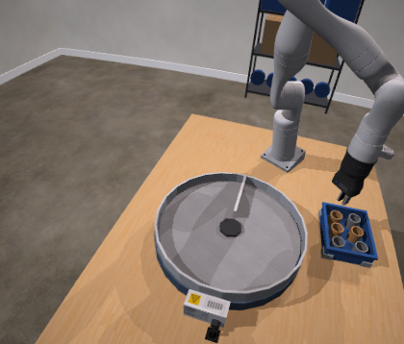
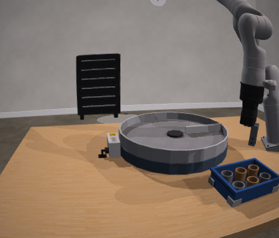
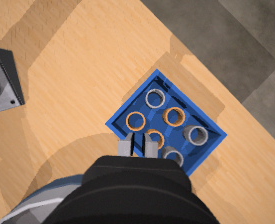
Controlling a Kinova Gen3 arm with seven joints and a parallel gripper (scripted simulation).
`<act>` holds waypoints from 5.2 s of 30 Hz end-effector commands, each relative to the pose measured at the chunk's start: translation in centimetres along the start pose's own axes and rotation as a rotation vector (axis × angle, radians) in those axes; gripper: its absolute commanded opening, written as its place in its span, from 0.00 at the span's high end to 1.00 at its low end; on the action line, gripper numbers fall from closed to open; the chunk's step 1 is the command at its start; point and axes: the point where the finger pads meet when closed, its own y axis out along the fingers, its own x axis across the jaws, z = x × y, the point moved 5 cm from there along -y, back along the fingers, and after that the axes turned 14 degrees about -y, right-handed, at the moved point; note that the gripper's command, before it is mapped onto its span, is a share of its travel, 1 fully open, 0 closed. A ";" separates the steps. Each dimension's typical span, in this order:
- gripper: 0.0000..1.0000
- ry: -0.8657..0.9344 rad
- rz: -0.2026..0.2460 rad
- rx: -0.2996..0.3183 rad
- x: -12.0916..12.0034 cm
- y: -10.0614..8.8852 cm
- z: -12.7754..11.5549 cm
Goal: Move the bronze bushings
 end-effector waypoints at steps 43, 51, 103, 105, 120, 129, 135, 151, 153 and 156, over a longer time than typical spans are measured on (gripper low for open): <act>0.64 -0.023 0.005 0.015 1.4 0.7 1.9; 0.64 -0.023 0.005 0.015 1.4 0.7 1.9; 0.64 -0.023 0.005 0.015 1.5 6.5 2.0; 0.64 -0.023 0.005 0.015 1.5 6.5 2.0; 0.64 -0.023 0.005 0.015 1.5 7.2 2.0; 0.64 -0.023 0.005 0.015 1.5 7.2 2.0; 0.64 -0.023 0.005 0.015 1.5 7.2 2.0; 0.64 -0.023 0.005 0.015 1.5 7.2 2.0; 0.64 -0.023 0.005 0.015 1.5 7.2 2.0; 0.64 -0.023 0.005 0.015 1.5 7.3 2.0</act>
